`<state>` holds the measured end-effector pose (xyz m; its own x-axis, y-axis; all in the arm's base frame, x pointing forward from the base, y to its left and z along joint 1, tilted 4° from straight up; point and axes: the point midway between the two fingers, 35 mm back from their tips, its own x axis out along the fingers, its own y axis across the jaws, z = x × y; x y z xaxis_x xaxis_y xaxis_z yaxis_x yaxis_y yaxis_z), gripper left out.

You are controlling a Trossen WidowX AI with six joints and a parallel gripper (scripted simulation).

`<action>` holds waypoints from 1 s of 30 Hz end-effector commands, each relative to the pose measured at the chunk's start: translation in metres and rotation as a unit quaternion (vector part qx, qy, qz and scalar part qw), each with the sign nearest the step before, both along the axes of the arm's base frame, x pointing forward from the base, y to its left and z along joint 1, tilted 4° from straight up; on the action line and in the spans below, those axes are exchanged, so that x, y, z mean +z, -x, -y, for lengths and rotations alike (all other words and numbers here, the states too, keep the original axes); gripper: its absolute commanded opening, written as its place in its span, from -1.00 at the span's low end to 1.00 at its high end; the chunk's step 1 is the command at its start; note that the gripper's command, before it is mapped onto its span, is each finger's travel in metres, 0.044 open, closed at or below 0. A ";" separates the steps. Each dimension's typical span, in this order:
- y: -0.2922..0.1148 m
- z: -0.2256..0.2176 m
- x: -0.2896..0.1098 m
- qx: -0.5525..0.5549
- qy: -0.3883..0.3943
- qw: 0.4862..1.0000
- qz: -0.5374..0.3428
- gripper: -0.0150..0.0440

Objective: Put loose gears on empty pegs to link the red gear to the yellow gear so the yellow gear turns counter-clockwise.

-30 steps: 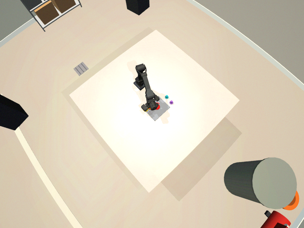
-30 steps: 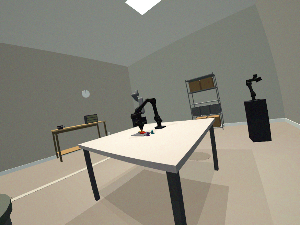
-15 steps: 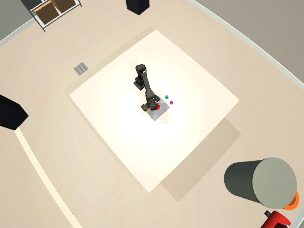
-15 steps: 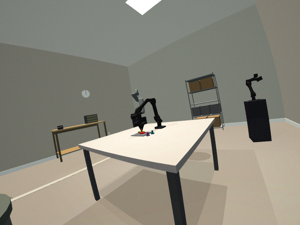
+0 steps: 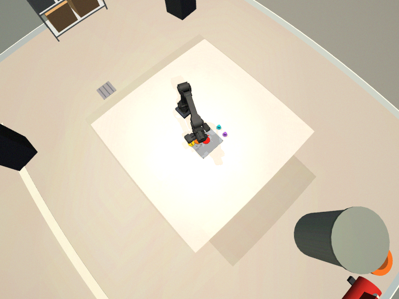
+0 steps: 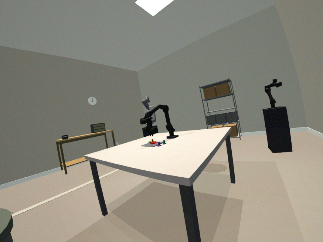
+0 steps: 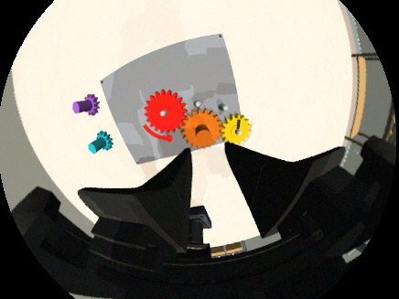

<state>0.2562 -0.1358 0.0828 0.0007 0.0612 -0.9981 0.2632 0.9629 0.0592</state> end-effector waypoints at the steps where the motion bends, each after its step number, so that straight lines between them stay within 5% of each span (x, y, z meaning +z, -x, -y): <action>1: 0.002 0.000 0.015 0.000 -0.002 1.000 -0.003 0.25; 10: 0.005 0.000 0.047 0.000 -0.002 1.000 -0.003 1.00; 30: 0.005 0.000 0.047 0.000 -0.002 1.000 -0.003 1.00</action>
